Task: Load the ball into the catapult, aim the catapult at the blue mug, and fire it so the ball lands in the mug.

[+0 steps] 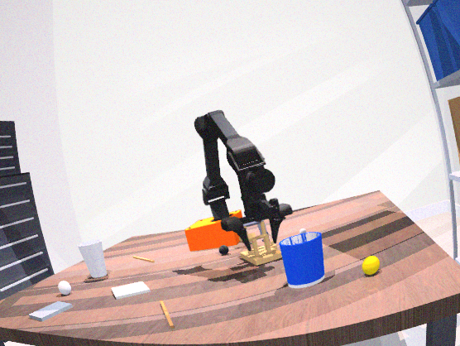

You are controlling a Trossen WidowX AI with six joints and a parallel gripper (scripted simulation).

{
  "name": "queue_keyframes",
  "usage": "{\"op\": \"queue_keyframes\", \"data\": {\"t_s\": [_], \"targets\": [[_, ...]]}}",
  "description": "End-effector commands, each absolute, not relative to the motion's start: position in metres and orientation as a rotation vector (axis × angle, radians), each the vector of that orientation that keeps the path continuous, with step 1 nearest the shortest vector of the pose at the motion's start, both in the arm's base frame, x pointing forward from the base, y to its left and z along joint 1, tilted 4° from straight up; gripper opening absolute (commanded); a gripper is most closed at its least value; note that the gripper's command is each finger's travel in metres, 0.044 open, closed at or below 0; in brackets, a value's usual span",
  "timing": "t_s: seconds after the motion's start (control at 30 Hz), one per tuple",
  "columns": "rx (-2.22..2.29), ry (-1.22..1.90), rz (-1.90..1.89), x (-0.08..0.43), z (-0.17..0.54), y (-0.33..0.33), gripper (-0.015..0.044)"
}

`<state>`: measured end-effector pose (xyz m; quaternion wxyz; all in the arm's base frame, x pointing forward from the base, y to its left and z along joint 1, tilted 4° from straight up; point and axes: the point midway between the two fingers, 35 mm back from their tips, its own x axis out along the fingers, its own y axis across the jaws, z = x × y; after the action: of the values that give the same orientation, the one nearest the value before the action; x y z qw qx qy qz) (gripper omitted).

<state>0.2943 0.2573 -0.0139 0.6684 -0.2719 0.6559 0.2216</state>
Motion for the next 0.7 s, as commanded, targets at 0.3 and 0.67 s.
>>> {"op": "queue_keyframes", "data": {"t_s": [0.3,0.67], "targets": [[-0.611,1.470,0.503,0.292,0.063,0.261,0.0440],[-0.609,1.459,0.509,0.291,0.030,0.259,0.0440]]}}
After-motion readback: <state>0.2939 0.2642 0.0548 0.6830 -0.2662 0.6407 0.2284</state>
